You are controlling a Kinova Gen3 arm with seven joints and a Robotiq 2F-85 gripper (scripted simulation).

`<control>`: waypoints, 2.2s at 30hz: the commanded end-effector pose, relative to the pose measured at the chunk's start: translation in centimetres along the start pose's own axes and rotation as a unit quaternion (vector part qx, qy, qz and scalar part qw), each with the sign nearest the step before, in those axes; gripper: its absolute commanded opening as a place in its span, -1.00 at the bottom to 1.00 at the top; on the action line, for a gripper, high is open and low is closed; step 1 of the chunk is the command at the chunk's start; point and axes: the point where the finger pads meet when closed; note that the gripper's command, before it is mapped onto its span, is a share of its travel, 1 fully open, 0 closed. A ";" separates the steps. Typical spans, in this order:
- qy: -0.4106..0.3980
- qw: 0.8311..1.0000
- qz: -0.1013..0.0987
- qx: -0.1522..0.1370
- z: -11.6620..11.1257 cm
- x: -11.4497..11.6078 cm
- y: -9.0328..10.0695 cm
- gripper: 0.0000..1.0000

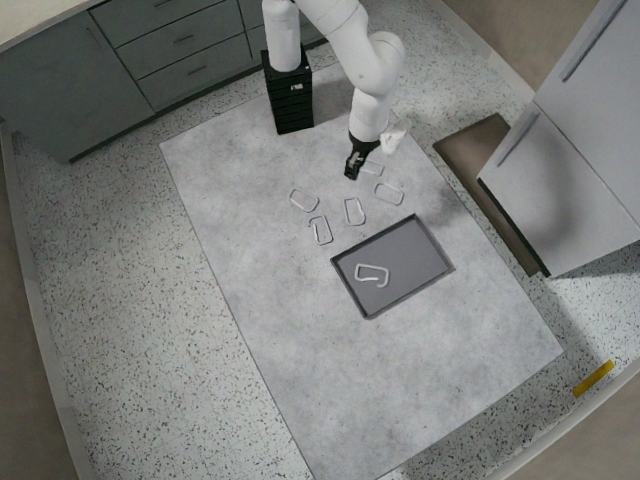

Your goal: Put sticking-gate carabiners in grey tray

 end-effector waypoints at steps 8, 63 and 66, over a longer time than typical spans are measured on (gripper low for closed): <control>-0.143 0.990 0.000 0.006 -0.2 -0.2 0.2 1.00; -0.358 0.934 -0.003 0.011 4.2 5.1 -9.8 1.00; -0.358 0.934 -0.003 0.011 4.2 5.1 -9.8 1.00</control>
Point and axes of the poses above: the point where the finger pads meet when closed, its own y axis back along the fingers, its own x axis across the jaws, z = x × y, and after that the axes turned 9 degrees about -y, right-handed
